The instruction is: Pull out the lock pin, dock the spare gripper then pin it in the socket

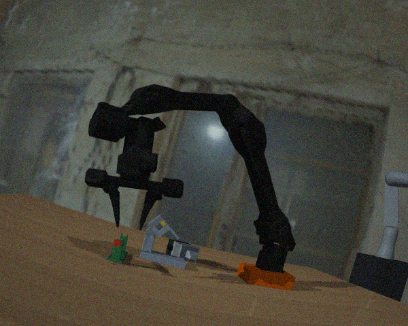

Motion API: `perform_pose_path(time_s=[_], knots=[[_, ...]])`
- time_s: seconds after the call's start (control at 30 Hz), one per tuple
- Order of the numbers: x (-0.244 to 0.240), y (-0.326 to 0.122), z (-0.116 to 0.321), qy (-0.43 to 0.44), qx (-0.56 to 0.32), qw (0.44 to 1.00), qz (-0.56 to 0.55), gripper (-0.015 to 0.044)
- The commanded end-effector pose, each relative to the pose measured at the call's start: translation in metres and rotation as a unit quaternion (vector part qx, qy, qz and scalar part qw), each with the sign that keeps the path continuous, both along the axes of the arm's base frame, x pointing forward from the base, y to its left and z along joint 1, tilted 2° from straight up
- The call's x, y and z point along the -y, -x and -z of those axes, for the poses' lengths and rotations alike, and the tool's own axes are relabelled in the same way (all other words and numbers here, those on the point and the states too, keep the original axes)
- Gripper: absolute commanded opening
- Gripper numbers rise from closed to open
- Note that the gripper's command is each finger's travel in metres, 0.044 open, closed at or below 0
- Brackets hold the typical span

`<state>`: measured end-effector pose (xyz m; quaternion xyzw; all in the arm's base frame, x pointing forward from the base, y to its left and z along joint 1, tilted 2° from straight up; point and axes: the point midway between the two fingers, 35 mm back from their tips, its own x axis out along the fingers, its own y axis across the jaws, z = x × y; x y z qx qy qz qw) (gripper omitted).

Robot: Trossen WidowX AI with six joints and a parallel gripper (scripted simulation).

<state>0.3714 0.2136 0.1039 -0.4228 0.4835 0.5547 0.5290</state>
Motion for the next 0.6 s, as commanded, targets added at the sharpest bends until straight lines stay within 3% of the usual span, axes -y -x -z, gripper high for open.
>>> perform_pose_path(time_s=[0.0,0.1,0.27,0.47,0.57], knots=[[0.000,0.001,-0.011,0.000,0.000,1.000,0.000,0.0200],[0.001,0.002,-0.018,0.001,-0.002,1.000,0.000,0.0200],[0.001,0.001,-0.010,0.001,-0.003,1.000,0.000,0.0331],[0.055,-0.003,-0.060,0.022,0.063,0.998,0.001,0.0180],[0.063,-0.003,-0.067,0.027,0.073,0.997,0.002,0.0180]])
